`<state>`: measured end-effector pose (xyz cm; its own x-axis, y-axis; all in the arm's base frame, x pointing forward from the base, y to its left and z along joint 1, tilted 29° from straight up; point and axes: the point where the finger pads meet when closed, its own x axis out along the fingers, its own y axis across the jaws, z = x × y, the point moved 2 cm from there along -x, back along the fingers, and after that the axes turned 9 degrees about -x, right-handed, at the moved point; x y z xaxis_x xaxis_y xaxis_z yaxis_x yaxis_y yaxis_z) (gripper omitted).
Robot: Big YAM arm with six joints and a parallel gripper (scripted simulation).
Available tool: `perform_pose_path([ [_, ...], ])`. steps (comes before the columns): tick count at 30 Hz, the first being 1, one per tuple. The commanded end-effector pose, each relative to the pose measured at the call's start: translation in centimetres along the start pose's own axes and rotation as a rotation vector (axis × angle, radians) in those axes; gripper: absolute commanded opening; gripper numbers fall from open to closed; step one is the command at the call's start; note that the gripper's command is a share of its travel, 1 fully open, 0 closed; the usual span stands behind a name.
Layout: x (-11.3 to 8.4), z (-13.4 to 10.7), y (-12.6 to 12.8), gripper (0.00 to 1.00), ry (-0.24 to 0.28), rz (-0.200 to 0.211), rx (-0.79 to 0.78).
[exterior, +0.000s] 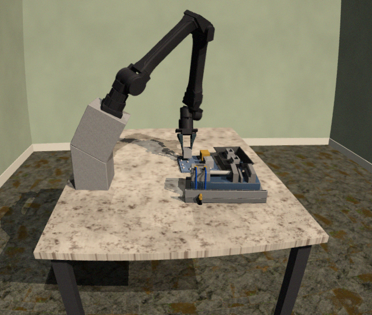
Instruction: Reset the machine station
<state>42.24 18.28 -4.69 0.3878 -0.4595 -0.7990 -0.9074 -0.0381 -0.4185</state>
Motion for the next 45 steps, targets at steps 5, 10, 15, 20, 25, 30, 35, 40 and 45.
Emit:
perform_pose_path([
  [5,-0.3,0.7,-1.2,0.0,-0.017,-0.021,0.003],
  [10,0.2,0.7,-1.1,0.0,-0.013,-0.016,0.001],
  [15,0.7,0.5,-1.0,0.0,-0.008,-0.012,0.002],
  [20,0.4,0.7,-1.3,0.0,-0.016,-0.022,0.005],
  [25,0.6,0.9,-1.1,0.0,-0.015,-0.02,-0.001],
  [30,1.1,1.0,-0.9,0.0,-0.011,-0.014,-0.005],
  [35,0.9,0.7,-1.3,0.0,-0.014,-0.019,0.004],
  [40,0.6,0.6,-1.6,0.0,-0.018,-0.024,0.01],
  [45,0.4,0.7,-1.7,0.0,-0.021,-0.028,0.009],
])
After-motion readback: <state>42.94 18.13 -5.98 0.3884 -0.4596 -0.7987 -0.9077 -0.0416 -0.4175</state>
